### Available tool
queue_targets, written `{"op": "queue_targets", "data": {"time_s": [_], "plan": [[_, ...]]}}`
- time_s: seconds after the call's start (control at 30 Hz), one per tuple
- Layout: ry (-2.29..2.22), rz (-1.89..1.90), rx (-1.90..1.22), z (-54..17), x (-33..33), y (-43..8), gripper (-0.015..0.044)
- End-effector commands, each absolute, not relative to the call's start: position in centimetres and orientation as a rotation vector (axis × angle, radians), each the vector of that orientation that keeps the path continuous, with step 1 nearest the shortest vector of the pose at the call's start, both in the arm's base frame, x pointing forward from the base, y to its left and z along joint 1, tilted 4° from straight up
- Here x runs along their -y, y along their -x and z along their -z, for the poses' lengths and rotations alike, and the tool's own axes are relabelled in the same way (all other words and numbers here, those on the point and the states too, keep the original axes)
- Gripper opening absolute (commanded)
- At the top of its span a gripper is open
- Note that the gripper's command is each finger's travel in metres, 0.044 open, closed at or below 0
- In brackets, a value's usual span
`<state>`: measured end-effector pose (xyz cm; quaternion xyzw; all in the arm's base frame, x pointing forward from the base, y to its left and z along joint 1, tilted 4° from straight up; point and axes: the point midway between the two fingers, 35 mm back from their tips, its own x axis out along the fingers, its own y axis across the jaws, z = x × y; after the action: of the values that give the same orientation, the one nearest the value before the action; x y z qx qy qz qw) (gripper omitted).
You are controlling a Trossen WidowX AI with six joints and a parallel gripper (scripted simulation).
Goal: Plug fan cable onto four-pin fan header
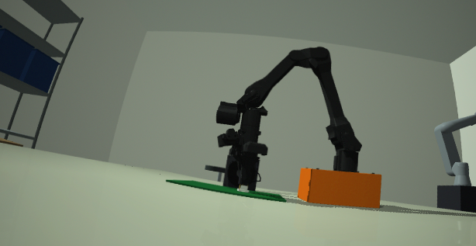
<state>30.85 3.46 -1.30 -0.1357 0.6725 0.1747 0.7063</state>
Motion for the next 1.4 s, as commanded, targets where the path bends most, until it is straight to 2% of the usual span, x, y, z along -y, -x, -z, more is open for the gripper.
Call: {"op": "queue_targets", "data": {"time_s": [0.0,1.37], "plan": [[0.298,-0.393,-1.494,1.37,-3.54,-30.85,0.0000],[0.297,-0.392,-1.494,2.36,-3.61,-30.90,0.0000]]}}
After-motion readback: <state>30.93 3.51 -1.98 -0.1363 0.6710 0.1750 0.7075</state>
